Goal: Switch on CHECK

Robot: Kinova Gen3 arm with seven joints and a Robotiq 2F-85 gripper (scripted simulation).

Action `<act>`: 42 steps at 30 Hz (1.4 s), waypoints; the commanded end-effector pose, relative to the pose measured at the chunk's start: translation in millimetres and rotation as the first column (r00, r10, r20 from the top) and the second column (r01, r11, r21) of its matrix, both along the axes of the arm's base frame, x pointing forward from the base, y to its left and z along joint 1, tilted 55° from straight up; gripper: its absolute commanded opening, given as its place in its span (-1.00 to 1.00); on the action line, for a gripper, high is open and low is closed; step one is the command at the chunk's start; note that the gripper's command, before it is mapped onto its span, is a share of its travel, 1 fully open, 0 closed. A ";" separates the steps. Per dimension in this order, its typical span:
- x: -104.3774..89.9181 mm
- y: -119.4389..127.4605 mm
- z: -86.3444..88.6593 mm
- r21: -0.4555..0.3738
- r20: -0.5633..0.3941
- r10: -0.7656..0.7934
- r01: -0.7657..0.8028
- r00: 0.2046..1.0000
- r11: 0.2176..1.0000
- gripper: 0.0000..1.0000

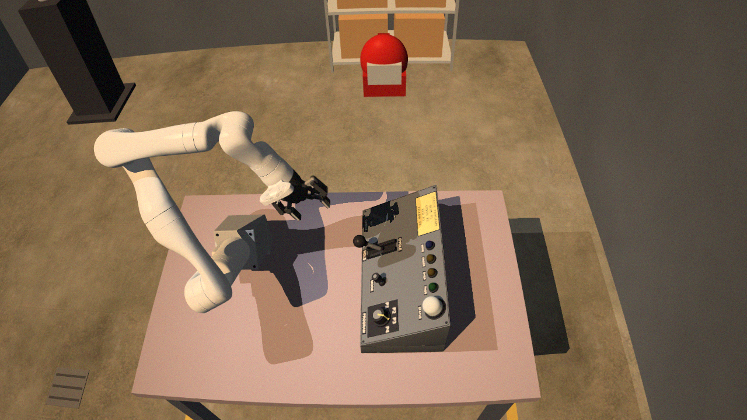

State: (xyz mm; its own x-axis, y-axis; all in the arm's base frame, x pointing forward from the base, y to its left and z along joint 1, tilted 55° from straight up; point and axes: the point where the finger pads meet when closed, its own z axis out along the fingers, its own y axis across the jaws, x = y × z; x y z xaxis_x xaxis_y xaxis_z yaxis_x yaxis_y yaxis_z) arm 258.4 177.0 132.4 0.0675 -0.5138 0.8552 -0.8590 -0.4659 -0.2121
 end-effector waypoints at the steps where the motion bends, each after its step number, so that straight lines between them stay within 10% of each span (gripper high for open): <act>1: 4.8 4.2 -9.3 0.051 0.073 -0.048 0.044 0.996 0.998 1.00; 42: 55.0 21.8 -110.6 0.560 0.486 -0.524 0.210 0.700 0.801 1.00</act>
